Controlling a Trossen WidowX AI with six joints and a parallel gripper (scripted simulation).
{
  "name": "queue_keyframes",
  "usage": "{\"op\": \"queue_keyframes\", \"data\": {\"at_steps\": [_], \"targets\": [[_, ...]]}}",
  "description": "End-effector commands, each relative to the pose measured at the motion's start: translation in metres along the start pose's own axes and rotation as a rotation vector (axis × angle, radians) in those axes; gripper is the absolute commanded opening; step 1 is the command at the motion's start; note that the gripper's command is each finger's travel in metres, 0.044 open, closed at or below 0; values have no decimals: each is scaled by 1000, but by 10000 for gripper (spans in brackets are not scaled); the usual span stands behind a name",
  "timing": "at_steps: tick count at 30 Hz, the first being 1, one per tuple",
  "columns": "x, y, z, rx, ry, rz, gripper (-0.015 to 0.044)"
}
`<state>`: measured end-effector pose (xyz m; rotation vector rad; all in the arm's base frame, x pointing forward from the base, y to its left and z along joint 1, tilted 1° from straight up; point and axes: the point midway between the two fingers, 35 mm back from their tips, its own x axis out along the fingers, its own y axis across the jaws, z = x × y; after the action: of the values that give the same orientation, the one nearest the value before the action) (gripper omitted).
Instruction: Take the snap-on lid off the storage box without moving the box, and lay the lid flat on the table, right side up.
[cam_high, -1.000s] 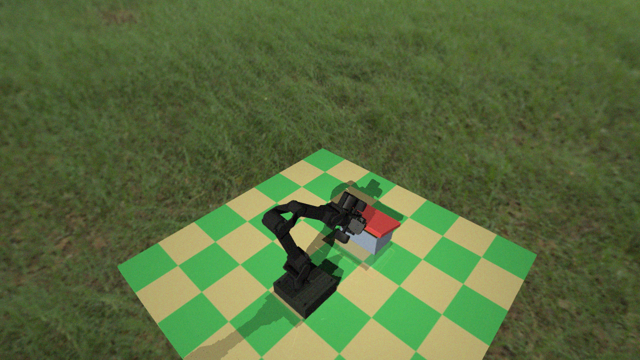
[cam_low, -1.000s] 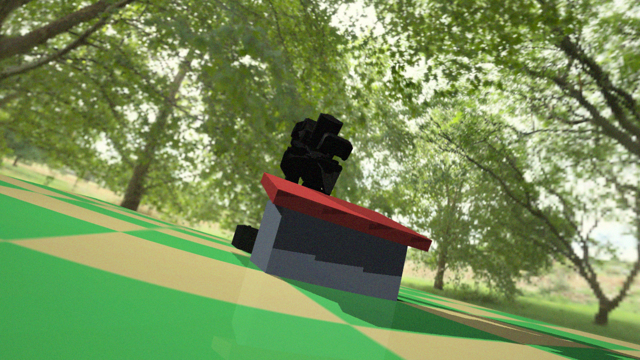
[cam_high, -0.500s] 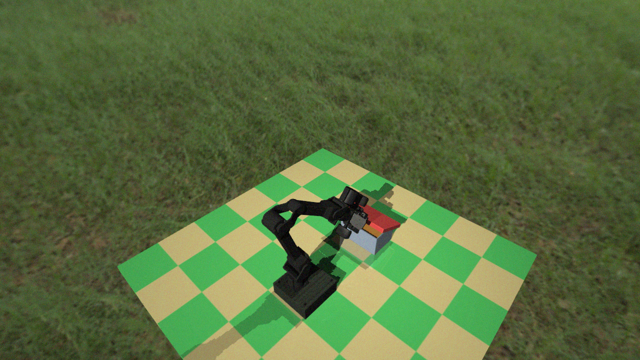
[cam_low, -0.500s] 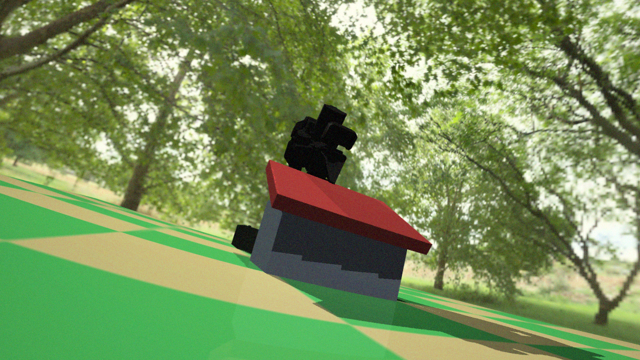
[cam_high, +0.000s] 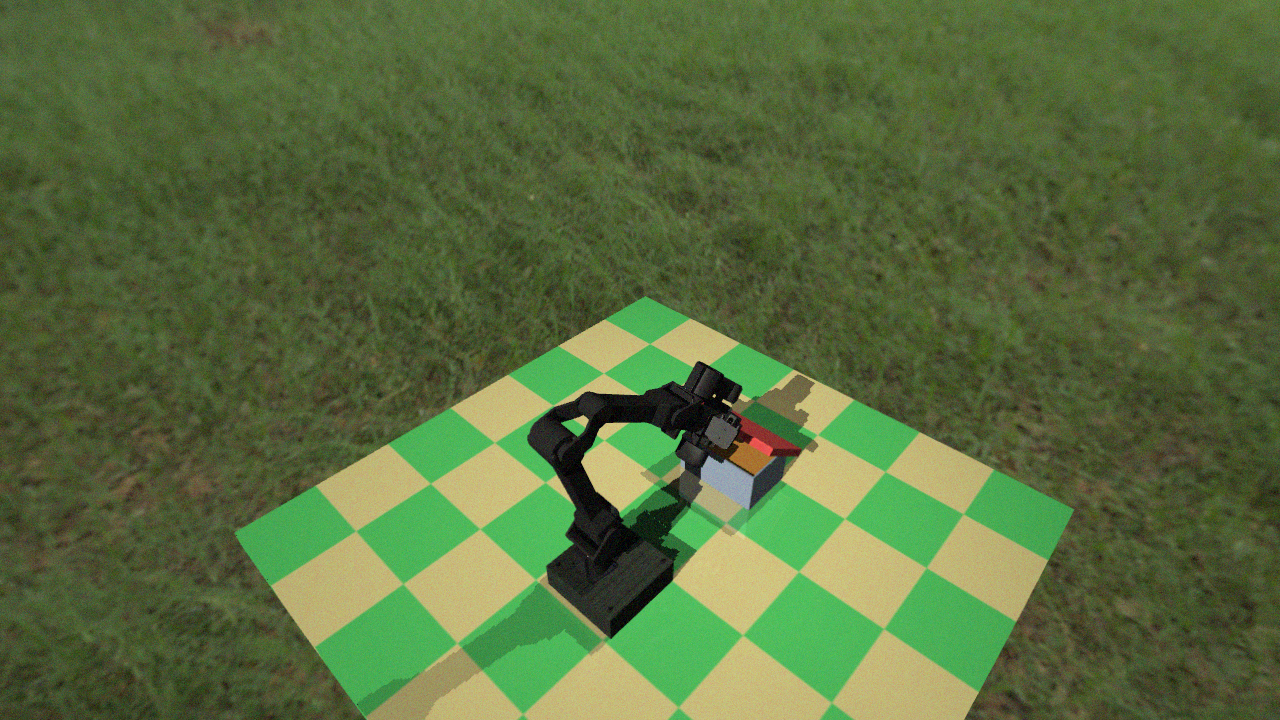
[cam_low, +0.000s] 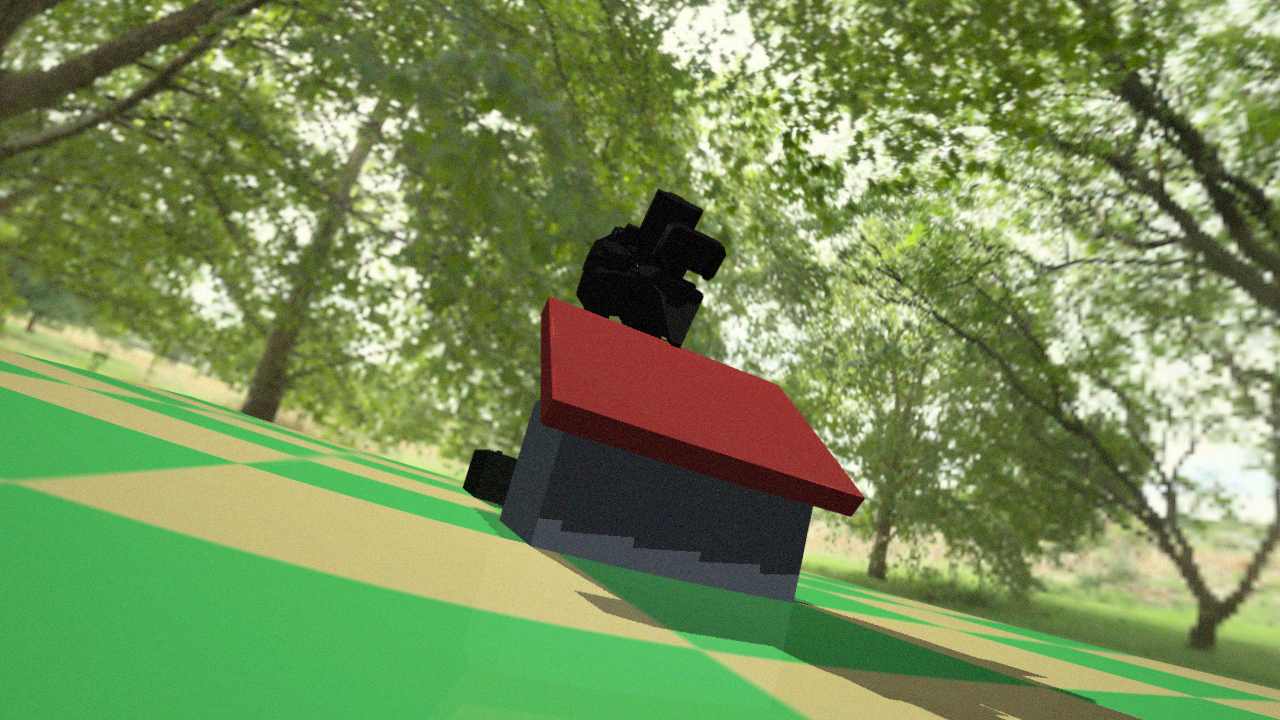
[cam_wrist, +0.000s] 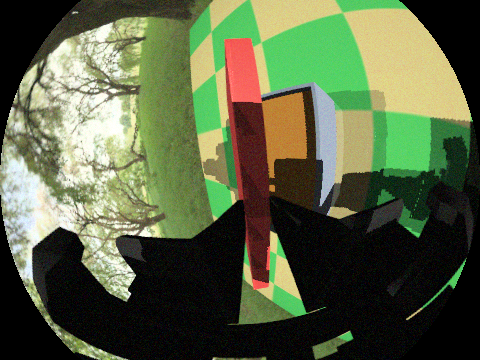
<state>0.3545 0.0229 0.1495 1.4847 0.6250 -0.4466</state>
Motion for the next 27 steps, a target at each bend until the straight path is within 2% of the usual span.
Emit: {"op": "queue_keyframes", "data": {"at_steps": [1, 27], "targets": [[-1, 11, 1, 3, -4, 14, 0], [-22, 38, 1, 3, -4, 14, 0]]}}
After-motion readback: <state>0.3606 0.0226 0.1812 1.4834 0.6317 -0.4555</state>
